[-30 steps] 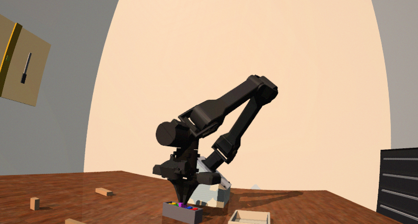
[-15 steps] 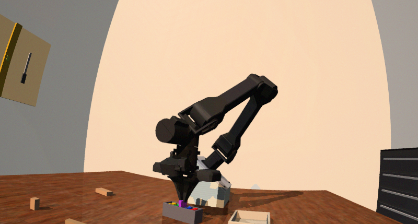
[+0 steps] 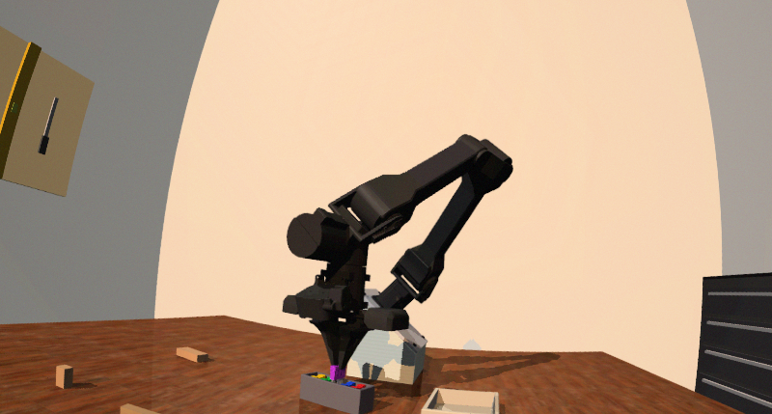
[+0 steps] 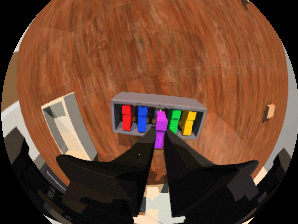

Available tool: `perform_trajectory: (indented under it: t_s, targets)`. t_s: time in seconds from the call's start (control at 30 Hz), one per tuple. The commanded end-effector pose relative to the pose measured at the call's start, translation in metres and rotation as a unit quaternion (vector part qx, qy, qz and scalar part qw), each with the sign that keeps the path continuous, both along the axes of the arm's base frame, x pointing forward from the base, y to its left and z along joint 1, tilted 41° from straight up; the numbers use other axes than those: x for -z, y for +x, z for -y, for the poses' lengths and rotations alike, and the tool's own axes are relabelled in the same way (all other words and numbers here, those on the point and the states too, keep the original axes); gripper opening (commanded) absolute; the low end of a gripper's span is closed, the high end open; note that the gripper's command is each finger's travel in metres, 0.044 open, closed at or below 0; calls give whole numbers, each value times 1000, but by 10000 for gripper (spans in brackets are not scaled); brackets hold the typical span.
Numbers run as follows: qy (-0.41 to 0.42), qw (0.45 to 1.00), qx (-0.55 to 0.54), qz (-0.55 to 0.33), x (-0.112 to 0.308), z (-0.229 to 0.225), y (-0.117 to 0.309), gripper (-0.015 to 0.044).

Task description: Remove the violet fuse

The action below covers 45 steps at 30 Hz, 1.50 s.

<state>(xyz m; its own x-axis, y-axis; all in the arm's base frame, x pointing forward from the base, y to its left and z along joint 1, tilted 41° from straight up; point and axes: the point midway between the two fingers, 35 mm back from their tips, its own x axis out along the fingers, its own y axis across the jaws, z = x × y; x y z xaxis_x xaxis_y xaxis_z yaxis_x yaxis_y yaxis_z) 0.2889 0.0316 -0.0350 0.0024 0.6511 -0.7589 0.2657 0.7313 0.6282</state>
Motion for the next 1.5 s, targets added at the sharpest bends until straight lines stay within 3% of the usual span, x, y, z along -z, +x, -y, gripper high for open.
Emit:
perform_trajectory:
  t_s: [0.0, 1.2, 1.47]
  targets:
    - [-3, 1000, -1, 4, -3, 2, 1, 0]
    - [-2, 1000, -1, 4, -27, 22, 0, 0]
    - [-7, 1000, -1, 3, -41, 6, 6, 0]
